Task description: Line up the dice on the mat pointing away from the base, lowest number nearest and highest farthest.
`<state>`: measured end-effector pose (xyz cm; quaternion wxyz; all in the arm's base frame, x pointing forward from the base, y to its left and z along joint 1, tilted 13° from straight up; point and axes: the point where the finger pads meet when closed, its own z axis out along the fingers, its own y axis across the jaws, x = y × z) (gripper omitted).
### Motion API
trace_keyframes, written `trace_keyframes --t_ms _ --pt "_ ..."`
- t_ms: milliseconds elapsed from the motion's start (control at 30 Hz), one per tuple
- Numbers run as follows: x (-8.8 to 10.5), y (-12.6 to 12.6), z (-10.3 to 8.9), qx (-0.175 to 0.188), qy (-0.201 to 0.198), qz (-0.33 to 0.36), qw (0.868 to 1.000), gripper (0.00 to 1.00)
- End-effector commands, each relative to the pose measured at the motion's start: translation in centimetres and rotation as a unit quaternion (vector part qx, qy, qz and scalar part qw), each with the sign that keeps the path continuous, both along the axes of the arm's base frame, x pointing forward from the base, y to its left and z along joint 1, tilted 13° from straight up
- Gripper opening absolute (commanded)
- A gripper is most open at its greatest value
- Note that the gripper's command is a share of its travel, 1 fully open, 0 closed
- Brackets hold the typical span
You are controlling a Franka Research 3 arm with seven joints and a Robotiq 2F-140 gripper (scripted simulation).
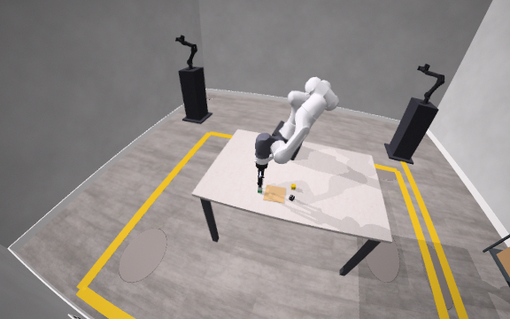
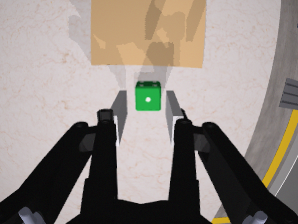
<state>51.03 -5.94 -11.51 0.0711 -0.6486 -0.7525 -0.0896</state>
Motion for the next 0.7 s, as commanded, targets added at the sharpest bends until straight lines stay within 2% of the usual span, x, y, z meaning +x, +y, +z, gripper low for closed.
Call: trace_keyframes --t_ms 0,667 --pt "0.18 -0.1 -0.21 -0.001 -0.004 0.003 1.0 0.28" --pt "0.19 -0.03 -0.5 -0.001 -0.004 0.003 1.0 0.28"
